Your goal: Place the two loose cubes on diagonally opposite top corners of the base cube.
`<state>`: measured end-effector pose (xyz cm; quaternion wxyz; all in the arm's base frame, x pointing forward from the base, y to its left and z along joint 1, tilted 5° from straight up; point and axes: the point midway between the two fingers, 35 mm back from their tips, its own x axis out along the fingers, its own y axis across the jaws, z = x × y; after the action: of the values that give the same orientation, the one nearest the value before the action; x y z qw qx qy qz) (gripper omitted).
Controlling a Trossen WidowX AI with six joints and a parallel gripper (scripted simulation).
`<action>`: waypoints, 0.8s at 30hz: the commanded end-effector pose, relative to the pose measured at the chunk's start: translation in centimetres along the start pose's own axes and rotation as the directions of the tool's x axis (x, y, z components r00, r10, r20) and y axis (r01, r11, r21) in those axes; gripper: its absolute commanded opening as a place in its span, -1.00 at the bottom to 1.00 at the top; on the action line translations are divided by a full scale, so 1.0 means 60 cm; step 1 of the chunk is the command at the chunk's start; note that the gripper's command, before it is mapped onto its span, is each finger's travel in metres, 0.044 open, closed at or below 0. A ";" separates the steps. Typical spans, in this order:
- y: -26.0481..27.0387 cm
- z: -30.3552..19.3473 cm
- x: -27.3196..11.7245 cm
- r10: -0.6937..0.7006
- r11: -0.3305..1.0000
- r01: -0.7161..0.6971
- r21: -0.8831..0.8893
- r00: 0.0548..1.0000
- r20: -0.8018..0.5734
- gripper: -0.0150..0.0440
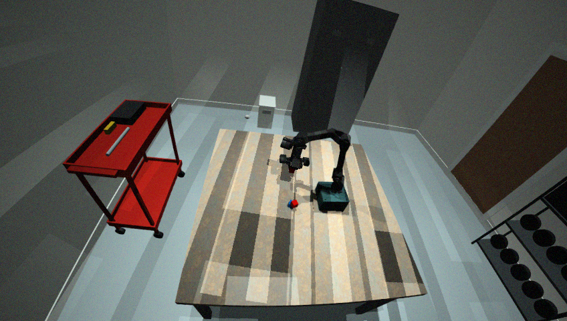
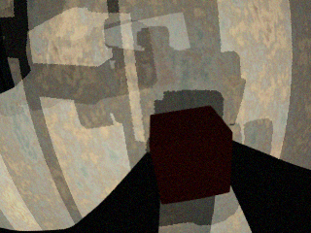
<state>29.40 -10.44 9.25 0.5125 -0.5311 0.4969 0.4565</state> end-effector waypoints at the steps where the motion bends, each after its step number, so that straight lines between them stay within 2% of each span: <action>1: -0.003 0.005 -0.007 -0.005 0.999 0.005 0.041 1.000 0.001 -0.14; 12: -0.011 0.040 -0.004 -0.005 0.939 0.003 0.343 1.000 0.004 -0.14; 24: -0.018 0.080 -0.001 -0.004 0.773 -0.002 0.635 1.000 0.007 -0.14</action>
<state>30.50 -6.11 9.22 0.6519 -0.3495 0.6082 0.2881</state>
